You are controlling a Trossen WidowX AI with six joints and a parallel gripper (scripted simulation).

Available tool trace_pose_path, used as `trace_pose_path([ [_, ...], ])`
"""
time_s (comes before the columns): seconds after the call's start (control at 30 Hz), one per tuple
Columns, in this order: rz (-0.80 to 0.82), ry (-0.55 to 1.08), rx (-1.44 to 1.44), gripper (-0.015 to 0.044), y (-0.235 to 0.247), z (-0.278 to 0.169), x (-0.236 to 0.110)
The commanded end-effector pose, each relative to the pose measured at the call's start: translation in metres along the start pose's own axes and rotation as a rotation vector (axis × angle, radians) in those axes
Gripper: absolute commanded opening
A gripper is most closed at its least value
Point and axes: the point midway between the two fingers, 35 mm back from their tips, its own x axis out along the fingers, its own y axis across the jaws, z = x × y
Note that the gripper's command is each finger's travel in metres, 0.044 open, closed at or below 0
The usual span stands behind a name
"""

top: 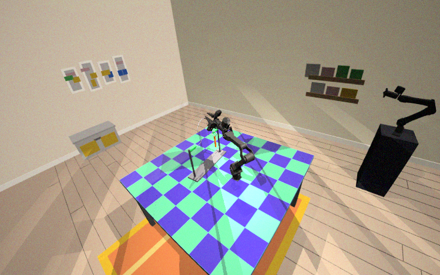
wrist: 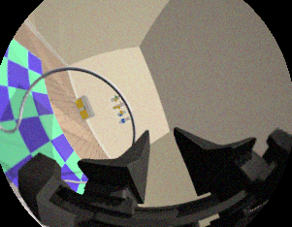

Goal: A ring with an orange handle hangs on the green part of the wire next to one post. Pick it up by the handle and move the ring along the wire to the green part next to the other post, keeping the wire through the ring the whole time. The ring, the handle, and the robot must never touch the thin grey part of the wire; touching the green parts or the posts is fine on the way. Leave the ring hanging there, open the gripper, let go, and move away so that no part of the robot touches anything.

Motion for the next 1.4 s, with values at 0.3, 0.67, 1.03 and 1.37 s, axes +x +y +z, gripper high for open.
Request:
trace_pose_path([
  [0.3,0.07,0.184,0.041,0.016,0.042,-0.103,-0.016],
  [0.67,0.205,0.356,0.231,0.016,0.115,-0.205,-0.081],
  [1.03,0.328,0.379,0.594,0.016,0.208,-0.224,-0.16],
  [1.37,0.404,0.403,1.034,0.016,0.273,-0.185,-0.241],
])
